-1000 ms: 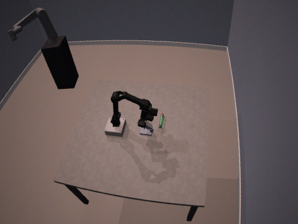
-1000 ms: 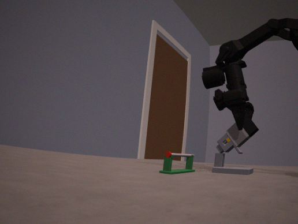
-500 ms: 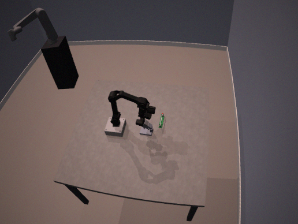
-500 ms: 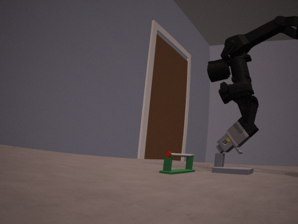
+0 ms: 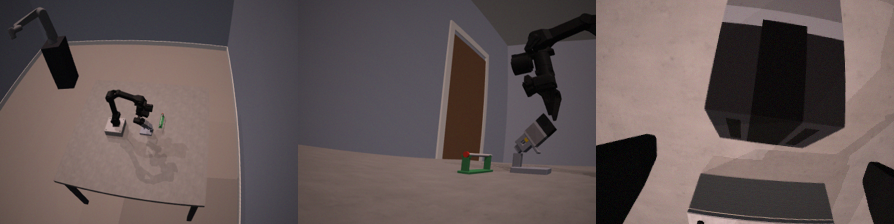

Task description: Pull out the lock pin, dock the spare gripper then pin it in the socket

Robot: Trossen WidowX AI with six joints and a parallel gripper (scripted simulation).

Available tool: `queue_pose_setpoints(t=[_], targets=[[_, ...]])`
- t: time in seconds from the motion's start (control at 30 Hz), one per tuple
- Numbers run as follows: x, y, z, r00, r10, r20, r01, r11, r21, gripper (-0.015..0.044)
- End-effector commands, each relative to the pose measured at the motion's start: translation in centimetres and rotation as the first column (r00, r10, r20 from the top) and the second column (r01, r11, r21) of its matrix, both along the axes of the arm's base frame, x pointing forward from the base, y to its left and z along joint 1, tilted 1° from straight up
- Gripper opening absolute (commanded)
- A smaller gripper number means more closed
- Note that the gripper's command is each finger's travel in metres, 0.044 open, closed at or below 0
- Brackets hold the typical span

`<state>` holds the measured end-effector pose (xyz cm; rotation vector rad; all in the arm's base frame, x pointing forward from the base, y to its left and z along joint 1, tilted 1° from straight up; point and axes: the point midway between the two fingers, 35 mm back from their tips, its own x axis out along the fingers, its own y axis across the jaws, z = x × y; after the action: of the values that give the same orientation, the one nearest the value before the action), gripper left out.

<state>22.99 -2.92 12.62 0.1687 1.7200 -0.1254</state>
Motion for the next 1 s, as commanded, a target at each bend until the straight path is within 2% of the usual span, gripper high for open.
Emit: queue_pose_setpoints(t=[0.0,0.77,0.97], targets=[[-0.7,0.1,0.5,1.0,0.0,-0.002,0.0,1.0,0.0,0.044],[-1.4,0.2,4.1,1.0,0.001,-0.022,-0.001,1.0,0.003,0.044],[-1.6,0.2,4.9,1.0,0.0,0.013,0.0,1.0,-0.002,0.044]])
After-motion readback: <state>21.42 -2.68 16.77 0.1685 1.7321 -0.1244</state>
